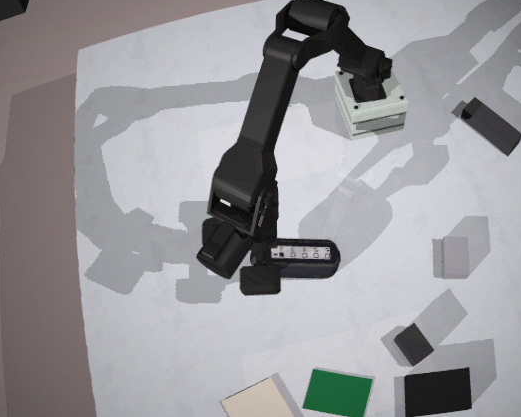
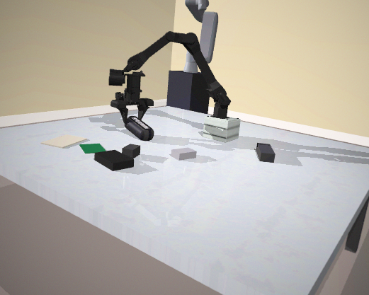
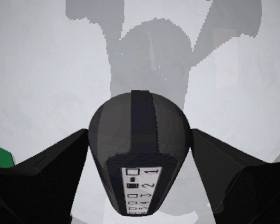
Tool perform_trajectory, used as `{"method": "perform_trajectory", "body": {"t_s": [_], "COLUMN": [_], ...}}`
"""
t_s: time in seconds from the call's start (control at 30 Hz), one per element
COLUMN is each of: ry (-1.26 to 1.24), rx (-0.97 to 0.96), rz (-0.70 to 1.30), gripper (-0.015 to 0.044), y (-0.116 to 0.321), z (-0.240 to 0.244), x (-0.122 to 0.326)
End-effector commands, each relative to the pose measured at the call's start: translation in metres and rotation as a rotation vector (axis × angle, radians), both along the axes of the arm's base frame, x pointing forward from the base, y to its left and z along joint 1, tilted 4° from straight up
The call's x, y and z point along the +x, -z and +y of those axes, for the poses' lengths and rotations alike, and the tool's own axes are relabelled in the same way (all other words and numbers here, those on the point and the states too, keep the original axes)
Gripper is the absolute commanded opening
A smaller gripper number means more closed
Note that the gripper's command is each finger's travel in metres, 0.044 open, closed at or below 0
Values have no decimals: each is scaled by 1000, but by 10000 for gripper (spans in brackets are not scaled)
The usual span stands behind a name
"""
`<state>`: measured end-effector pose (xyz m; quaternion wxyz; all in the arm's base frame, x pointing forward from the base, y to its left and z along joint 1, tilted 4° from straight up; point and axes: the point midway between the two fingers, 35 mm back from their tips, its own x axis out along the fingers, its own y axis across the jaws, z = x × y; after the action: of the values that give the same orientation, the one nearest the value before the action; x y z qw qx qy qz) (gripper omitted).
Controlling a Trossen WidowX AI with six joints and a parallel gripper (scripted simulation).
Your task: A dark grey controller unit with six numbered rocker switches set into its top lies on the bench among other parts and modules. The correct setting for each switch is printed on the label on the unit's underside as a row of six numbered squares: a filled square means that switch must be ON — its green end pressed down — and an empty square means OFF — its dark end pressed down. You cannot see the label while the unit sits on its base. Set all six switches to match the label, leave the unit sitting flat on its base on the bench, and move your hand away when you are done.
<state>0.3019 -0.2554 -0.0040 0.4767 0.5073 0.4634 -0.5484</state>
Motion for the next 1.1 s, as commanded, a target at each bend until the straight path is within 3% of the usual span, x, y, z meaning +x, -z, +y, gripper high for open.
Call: {"method": "perform_trajectory", "body": {"t_s": [0.0,1.07], "ry": [-2,-2], "rx": [-2,-1], "rz": [-6,-7], "gripper": [337,337], "y": [-7,-27], "z": [3,19], "x": [2,4]}}
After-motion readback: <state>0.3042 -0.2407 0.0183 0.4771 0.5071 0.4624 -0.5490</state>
